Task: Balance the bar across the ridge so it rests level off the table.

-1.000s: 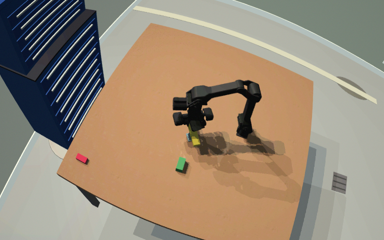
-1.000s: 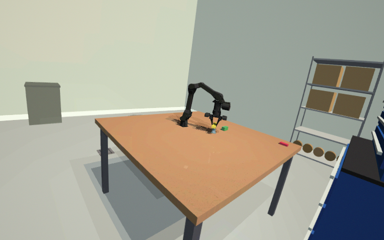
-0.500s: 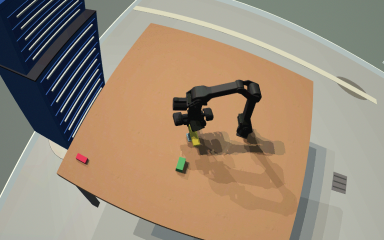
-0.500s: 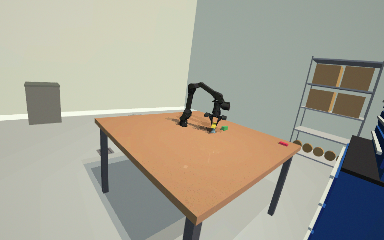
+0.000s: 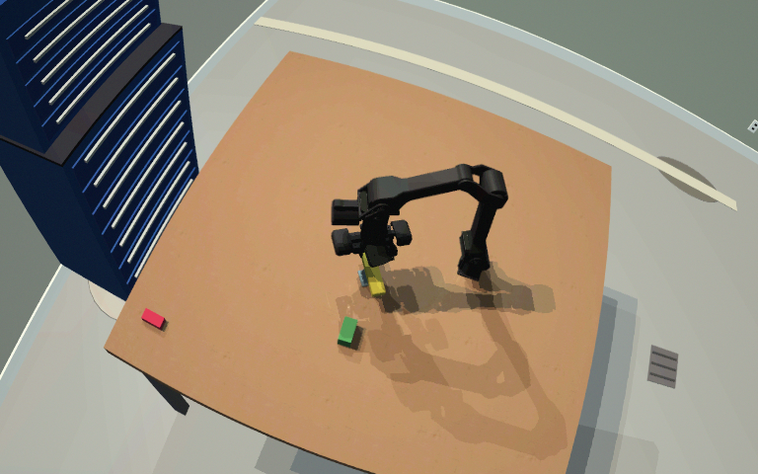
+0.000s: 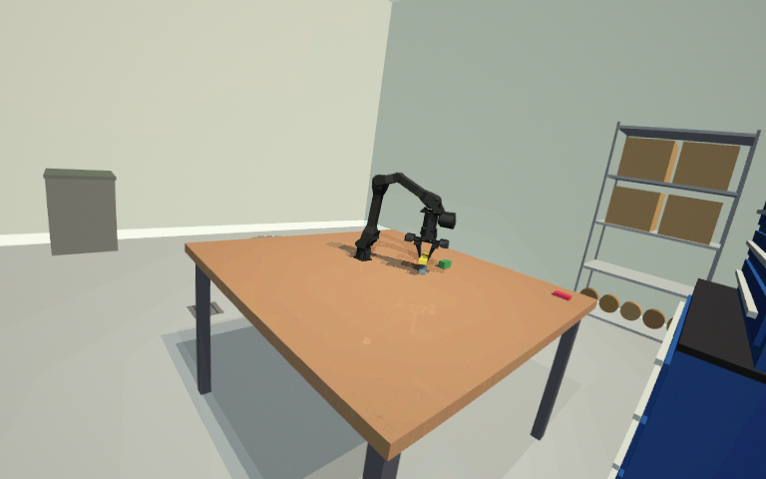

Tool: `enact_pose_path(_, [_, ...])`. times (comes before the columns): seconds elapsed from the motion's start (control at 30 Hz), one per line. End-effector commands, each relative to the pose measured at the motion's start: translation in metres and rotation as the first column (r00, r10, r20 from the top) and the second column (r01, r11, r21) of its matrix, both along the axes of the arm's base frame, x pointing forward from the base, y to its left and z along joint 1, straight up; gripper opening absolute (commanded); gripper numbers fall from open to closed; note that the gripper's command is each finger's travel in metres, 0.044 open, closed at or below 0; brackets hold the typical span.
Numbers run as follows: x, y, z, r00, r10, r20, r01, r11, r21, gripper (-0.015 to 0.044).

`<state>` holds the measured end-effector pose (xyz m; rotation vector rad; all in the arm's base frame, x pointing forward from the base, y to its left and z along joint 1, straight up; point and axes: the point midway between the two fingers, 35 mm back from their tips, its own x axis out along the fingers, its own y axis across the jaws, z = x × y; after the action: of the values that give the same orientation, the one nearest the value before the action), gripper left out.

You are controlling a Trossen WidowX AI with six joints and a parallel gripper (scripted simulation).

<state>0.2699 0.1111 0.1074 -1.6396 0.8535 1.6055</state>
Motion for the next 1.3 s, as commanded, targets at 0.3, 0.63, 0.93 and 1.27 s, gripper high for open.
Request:
enact_pose_path(0.3, [-0.0002,0.0006,-0.0018,1.000,0.006,-0.001,-0.006,1.000,0.003,0.0000])
enact_pose_path(0.63, [-0.0002,0.0006,-0.0026,1.000,0.006,-0.001,-0.006,1.000,0.003,0.0000])
enact_pose_path(0.93, [-0.0002,0.0007,-0.0033,1.000,0.006,-0.001,-0.006,1.000,0.003,0.0000])
enact_pose_path(1.27, [-0.0002,0.0007,-0.0043,1.000,0.006,-0.001,-0.006,1.000,0.003,0.0000])
